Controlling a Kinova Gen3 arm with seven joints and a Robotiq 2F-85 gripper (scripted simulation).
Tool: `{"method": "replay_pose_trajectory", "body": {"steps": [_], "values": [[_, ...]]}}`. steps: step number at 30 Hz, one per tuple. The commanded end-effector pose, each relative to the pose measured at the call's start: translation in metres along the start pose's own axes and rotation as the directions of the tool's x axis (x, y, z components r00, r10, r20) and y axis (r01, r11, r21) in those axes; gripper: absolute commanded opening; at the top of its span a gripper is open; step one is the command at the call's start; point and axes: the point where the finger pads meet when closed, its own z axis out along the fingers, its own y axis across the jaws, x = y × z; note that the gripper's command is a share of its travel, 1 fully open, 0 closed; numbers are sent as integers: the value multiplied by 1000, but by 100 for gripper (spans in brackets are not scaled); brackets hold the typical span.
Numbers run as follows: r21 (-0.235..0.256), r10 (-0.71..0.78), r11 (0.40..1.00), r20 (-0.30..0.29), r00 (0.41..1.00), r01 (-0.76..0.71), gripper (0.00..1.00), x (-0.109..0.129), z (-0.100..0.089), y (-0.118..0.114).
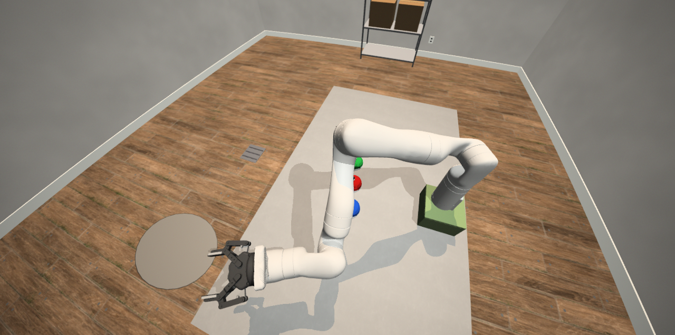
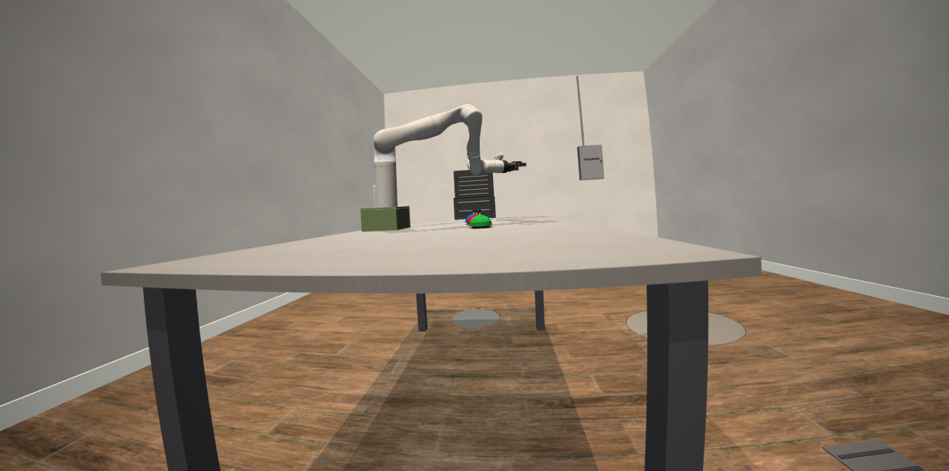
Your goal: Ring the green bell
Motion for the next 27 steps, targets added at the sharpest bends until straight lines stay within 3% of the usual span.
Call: {"method": "replay_pose_trajectory", "body": {"steps": [1, 3, 12, 13, 20, 21, 27], "values": [[-89, 43, 995, 43, 998, -39, 100, -13, 5, 58], [-158, 96, 984, 85, 992, -82, 100, -29, 3, 93], [-158, 96, 984, 85, 992, -82, 100, -29, 3, 93], [-196, 125, 975, 105, 987, -102, 100, -37, 1, 112], [-196, 125, 975, 105, 987, -102, 100, -37, 1, 112], [-234, 155, 964, 124, 980, -123, 100, -45, -2, 131], [-234, 155, 964, 124, 980, -123, 100, -45, -2, 131]]}}
